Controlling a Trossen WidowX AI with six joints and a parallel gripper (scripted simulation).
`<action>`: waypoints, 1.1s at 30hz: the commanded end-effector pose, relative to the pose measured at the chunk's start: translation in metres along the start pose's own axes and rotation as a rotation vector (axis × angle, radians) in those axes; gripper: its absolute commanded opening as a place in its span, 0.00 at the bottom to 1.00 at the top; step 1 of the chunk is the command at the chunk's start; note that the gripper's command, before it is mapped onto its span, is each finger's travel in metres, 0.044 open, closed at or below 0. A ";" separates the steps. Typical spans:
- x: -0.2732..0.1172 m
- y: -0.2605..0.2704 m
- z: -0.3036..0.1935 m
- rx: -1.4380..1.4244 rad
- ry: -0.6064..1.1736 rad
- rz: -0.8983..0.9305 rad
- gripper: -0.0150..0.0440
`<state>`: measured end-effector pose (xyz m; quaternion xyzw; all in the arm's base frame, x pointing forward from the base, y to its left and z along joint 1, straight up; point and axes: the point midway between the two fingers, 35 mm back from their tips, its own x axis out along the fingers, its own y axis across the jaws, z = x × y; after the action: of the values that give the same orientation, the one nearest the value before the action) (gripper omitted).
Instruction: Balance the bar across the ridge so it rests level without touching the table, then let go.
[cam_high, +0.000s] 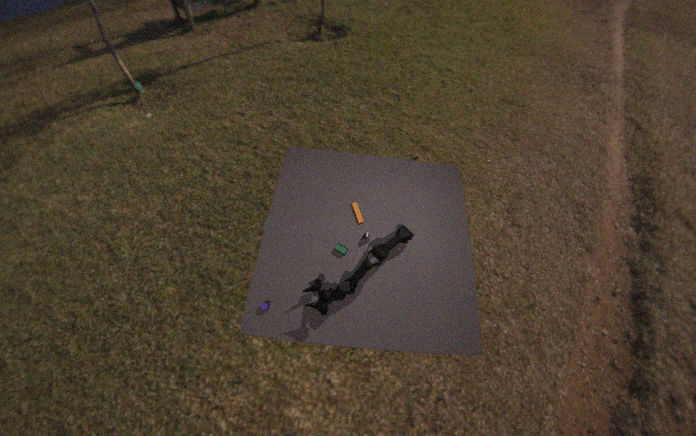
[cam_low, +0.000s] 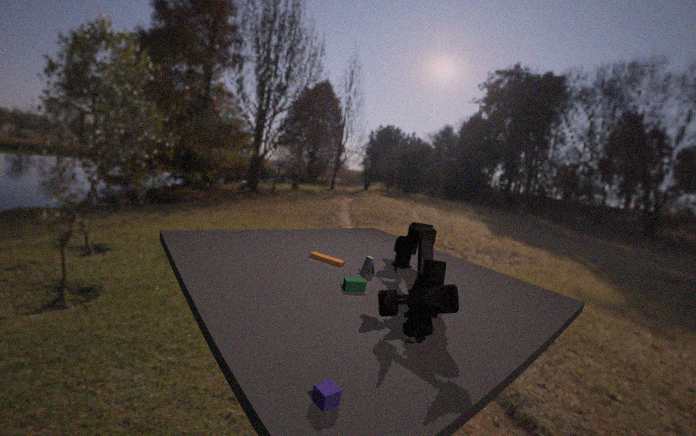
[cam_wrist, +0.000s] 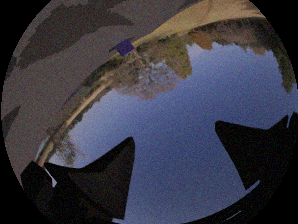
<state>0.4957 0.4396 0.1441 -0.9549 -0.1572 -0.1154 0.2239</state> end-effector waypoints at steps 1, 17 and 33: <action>0.000 0.001 0.000 0.003 -0.002 0.001 0.89; 0.036 0.076 -0.017 0.313 -0.138 0.148 0.79; 0.047 0.164 -0.044 0.672 -0.209 0.387 0.79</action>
<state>0.5839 0.3109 0.1320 -0.8676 -0.0467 0.0692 0.4901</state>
